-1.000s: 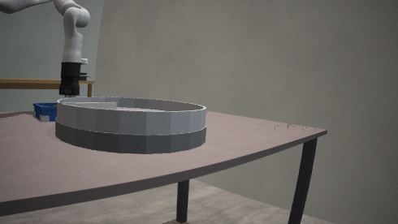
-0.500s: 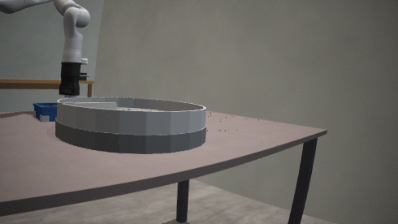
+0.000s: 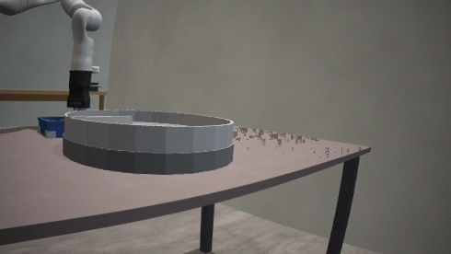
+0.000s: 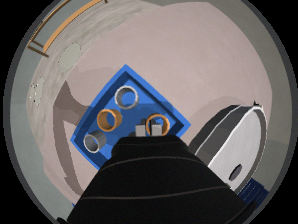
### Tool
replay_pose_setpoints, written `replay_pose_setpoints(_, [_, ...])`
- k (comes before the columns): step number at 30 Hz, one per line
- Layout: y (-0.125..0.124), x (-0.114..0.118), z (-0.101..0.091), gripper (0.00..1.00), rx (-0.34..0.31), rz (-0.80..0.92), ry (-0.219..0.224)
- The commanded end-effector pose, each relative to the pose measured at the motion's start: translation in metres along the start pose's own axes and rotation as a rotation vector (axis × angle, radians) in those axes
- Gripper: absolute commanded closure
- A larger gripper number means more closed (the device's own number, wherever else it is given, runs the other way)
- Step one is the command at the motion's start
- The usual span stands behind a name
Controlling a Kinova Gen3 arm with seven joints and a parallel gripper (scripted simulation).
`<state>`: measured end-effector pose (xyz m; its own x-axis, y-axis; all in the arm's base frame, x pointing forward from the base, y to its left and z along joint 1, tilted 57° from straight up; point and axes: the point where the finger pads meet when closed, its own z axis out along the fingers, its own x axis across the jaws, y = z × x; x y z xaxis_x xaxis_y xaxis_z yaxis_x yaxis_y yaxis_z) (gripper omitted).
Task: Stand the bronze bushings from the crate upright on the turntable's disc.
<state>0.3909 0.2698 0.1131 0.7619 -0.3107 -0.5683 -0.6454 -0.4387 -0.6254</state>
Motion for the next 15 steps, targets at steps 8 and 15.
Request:
replay_pose_setpoints(8, [0.0007,-0.0006,0.0015,1.00,0.001,-0.002,0.001])
replay_pose_setpoints(15, [0.0001,-0.0008,-0.0002,1.00,0.001,-0.004,0.002])
